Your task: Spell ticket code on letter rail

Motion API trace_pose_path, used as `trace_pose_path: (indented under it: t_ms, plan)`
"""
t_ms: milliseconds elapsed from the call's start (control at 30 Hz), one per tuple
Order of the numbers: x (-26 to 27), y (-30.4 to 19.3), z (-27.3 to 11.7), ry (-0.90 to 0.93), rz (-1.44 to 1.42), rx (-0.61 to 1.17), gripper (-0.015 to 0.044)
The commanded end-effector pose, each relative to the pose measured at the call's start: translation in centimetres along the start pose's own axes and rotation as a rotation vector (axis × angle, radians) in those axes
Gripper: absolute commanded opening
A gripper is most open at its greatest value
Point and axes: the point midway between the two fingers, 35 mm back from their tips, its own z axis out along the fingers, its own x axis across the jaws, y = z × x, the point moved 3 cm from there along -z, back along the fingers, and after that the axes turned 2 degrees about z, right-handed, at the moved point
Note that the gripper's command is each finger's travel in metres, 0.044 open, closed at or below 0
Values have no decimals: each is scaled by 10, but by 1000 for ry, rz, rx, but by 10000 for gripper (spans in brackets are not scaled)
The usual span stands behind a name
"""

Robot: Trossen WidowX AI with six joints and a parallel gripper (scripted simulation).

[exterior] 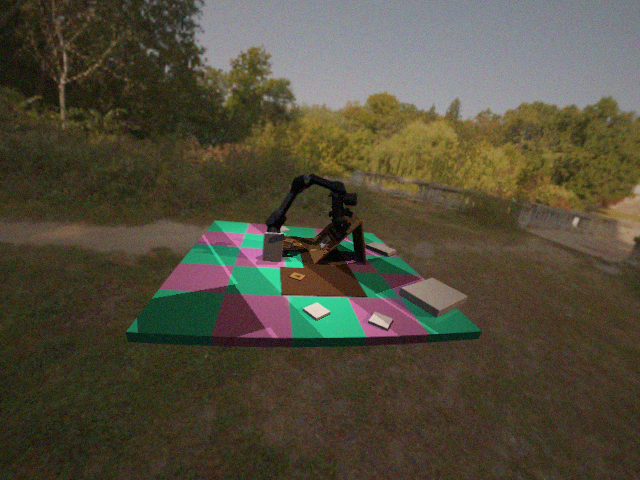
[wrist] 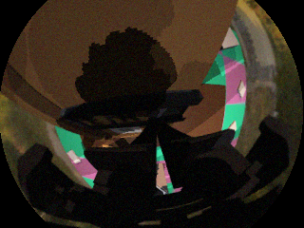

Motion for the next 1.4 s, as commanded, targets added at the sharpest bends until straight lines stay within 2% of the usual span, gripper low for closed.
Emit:
trace_pose_path:
  t_ms: [0,1367]
  plan:
    - [0,2,1,2,3,-3,0]
    - [6,7,9,3,3,-3,0]
